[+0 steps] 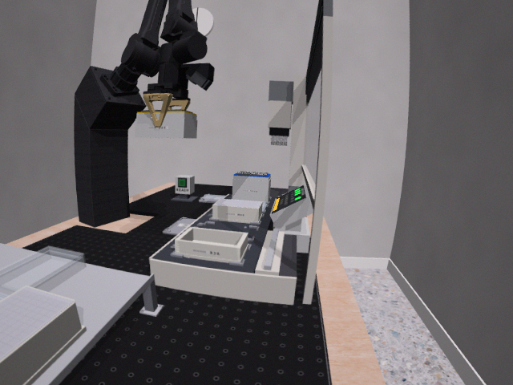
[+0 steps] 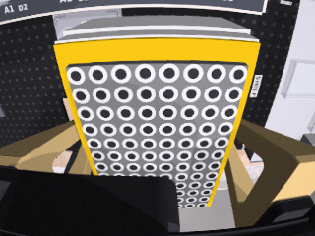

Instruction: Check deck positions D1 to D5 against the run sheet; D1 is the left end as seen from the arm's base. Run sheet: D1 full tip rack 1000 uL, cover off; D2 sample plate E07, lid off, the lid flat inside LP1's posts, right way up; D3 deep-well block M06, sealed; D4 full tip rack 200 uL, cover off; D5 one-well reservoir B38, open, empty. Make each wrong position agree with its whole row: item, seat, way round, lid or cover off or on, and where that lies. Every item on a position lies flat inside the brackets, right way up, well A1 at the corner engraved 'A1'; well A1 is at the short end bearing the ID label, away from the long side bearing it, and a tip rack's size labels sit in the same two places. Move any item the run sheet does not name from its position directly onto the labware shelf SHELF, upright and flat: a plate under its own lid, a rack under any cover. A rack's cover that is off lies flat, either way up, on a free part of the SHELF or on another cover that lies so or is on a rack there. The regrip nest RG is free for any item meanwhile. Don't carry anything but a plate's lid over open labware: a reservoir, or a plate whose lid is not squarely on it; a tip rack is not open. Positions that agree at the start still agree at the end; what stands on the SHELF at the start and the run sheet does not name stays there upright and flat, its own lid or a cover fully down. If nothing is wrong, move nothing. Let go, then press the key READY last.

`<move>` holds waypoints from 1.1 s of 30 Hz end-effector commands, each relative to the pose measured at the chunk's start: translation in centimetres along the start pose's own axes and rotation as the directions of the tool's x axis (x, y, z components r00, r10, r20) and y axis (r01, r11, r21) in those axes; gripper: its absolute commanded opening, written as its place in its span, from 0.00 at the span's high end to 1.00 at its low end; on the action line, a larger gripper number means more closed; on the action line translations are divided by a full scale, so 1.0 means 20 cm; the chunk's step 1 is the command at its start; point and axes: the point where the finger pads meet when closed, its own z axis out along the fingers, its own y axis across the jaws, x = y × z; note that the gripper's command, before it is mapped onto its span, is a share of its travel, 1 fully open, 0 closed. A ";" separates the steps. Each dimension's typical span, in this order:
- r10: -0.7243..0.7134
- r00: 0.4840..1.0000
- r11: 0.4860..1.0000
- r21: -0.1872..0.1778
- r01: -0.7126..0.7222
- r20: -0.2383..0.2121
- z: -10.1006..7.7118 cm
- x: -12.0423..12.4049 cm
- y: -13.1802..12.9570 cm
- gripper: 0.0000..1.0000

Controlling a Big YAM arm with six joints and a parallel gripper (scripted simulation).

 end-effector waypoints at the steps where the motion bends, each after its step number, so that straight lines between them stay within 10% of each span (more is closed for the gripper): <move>1: 0.003 0.999 1.000 0.000 -0.003 0.038 -0.03 -0.20 -0.03 1.00; 33: 0.009 0.999 1.000 -0.005 -0.008 0.037 -0.05 -0.90 -0.01 1.00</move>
